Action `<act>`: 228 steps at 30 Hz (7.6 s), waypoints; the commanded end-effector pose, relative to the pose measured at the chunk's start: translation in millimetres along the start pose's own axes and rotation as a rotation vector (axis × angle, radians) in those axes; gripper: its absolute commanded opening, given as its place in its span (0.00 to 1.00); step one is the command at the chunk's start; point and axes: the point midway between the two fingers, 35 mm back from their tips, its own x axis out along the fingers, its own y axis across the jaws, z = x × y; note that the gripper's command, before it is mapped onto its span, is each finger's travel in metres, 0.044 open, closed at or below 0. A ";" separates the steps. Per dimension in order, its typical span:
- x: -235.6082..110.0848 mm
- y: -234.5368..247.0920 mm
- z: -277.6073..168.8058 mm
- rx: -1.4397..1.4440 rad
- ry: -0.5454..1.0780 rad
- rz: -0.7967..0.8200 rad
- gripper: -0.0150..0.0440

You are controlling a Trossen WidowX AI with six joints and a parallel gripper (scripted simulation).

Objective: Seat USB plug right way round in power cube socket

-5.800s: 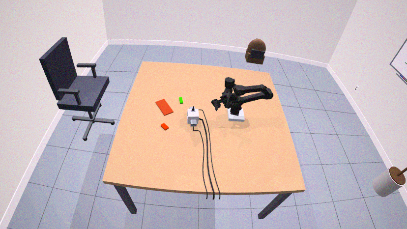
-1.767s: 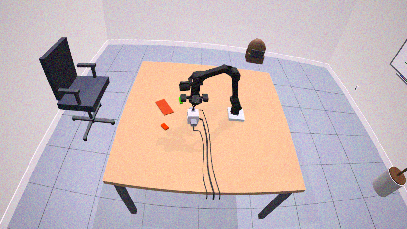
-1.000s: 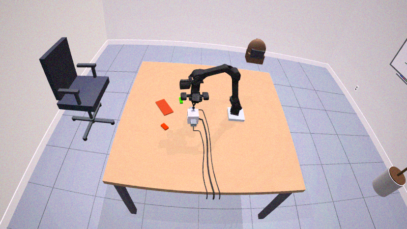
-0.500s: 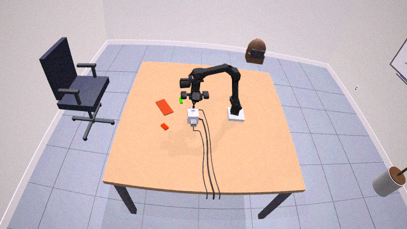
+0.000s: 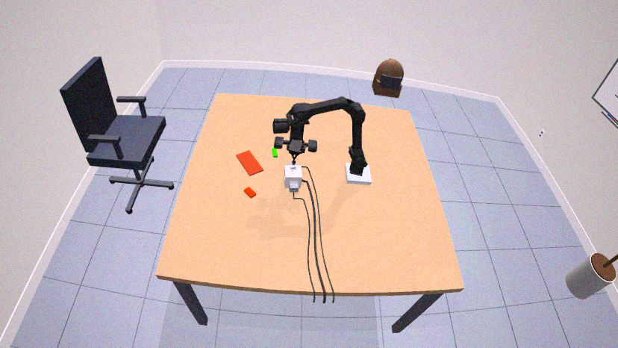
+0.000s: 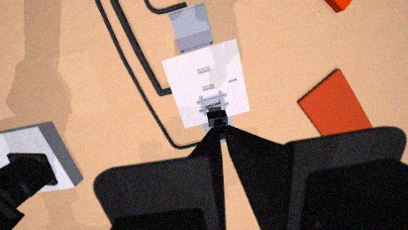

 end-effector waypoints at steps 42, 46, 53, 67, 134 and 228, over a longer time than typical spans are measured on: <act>0.3 0.1 0.0 1.185 0.000 0.000 0.25; 0.3 0.1 0.0 1.290 0.000 0.000 0.25; 0.3 0.1 0.0 1.473 0.000 0.000 0.25; 0.3 0.1 0.0 1.840 0.000 0.000 0.25; 1.4 0.1 0.5 2.976 0.001 0.008 0.25; 12.5 -0.1 5.5 3.008 0.006 0.095 0.25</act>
